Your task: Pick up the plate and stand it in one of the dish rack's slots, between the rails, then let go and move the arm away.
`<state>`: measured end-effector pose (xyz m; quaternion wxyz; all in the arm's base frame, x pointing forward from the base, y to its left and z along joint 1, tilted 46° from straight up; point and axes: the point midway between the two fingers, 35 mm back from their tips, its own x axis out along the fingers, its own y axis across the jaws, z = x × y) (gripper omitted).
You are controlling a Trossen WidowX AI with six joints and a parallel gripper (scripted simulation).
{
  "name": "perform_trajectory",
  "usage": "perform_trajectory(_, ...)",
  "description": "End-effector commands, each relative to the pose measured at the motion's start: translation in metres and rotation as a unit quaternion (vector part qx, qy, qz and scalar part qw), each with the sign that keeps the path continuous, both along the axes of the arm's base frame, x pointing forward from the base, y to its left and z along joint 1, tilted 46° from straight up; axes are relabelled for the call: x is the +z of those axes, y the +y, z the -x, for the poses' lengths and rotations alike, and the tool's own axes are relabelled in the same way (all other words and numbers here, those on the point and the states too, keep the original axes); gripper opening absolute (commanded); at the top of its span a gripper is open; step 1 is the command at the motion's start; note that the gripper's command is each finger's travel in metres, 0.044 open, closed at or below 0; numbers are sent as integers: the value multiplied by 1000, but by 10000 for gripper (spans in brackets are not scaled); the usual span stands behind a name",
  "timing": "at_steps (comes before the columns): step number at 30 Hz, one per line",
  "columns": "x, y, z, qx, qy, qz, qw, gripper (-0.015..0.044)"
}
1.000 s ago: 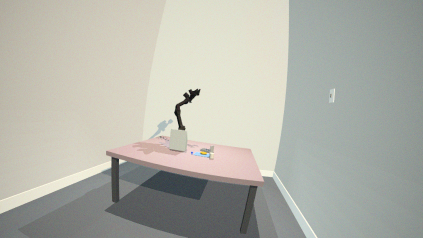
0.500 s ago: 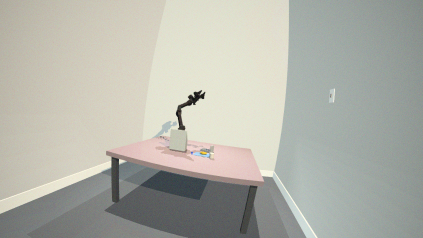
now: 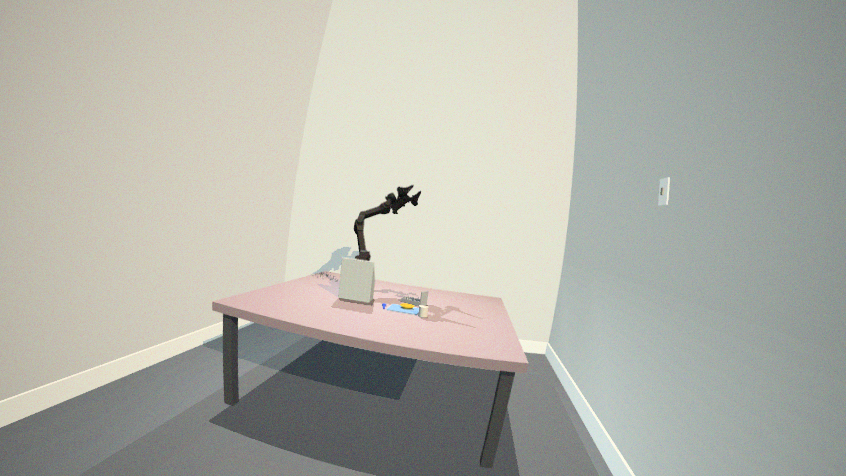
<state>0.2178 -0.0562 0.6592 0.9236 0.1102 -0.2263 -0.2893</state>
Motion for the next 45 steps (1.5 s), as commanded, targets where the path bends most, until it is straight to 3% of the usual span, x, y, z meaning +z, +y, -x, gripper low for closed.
perform_trajectory(1,-21,7,-37,3,62,42,997,400)
perform_trajectory(8,-38,13,-67,35,84,43,995,400)
perform_trajectory(22,-135,7,-162,60,278,122,951,400)
perform_trajectory(32,-235,-24,-215,82,427,127,892,400)
perform_trajectory(45,-364,-51,-242,166,589,113,783,400)
